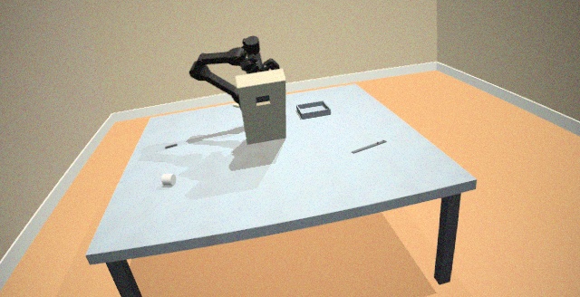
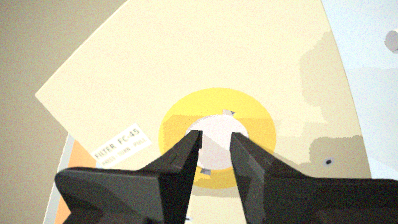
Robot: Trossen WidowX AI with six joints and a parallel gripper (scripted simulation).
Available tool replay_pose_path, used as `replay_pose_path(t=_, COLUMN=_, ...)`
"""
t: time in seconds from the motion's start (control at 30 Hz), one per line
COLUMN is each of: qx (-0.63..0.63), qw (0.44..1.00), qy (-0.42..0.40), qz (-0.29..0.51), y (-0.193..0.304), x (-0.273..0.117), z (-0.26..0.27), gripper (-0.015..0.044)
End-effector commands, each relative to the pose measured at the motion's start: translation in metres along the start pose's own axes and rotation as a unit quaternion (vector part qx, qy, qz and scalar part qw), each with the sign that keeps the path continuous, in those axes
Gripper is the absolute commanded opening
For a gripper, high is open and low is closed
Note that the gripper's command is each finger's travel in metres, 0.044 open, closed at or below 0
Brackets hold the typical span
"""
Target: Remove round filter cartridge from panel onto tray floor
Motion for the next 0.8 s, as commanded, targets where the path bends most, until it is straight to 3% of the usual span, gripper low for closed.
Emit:
replay_pose_path(t=0.0, qx=0.011, qw=1.0, qy=0.002, qz=0.02, y=0.0002, x=0.0215, z=-0.0024, gripper=0.0105)
replay_pose_path(t=0.77, qx=0.011, qw=1.0, qy=0.002, qz=0.02, y=0.0004, x=0.0284, z=-0.0025, gripper=0.0105)
Point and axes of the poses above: the point midway between the two fingers, 35 mm back from their tips, its own x axis out along the fingers, its own z axis across the jaws, y = z × x, the point moved 5 cm from there along -x, back along the fingers, and after that the axes turned 15 degrees about -x, right-handed, at the moved point
